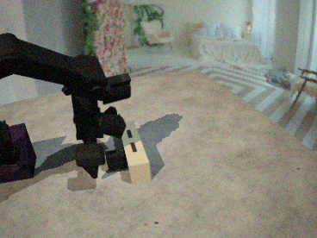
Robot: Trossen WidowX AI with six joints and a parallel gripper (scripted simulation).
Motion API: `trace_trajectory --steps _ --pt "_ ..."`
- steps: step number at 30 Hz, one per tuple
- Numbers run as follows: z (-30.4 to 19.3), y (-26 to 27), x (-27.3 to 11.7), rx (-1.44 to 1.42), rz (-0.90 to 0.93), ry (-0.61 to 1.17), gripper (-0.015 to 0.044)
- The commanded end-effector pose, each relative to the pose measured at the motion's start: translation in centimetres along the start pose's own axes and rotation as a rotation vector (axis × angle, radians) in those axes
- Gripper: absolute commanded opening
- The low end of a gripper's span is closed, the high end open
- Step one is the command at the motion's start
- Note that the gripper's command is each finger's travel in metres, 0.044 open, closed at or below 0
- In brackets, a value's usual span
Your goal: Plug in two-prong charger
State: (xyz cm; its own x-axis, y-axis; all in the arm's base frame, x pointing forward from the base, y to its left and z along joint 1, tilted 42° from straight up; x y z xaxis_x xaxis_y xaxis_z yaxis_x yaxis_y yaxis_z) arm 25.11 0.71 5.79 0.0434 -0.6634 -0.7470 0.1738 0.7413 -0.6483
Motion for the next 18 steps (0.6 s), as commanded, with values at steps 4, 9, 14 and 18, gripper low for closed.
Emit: trace_trajectory --steps 4,9,14,18 --pt "-0.8 -0.1 0.1 0.007 0.004 0.001 0.0440" --pt "-0.7 -0.1 -0.4 -0.004 0.009 -0.045 0.0440" --pt "-0.6 0.1 -4.4 -0.011 0.076 -0.373 0.0440" --pt "-1.0 -0.1 -7.1 0.002 0.124 -0.582 0.0440"
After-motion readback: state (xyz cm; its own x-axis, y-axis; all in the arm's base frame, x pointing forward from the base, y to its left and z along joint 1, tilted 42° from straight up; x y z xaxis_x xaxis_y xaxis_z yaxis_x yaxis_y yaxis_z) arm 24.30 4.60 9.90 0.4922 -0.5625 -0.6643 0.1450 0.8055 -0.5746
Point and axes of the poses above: the point midway between the two fingers, 35 mm back from their tips, its own x axis out along the fingers, its own y axis across the jaws, z = x × y, the point moved 3 cm from there along -x, back along the fingers, and after that the axes turned 12 degrees about x, right-handed, at the moved point
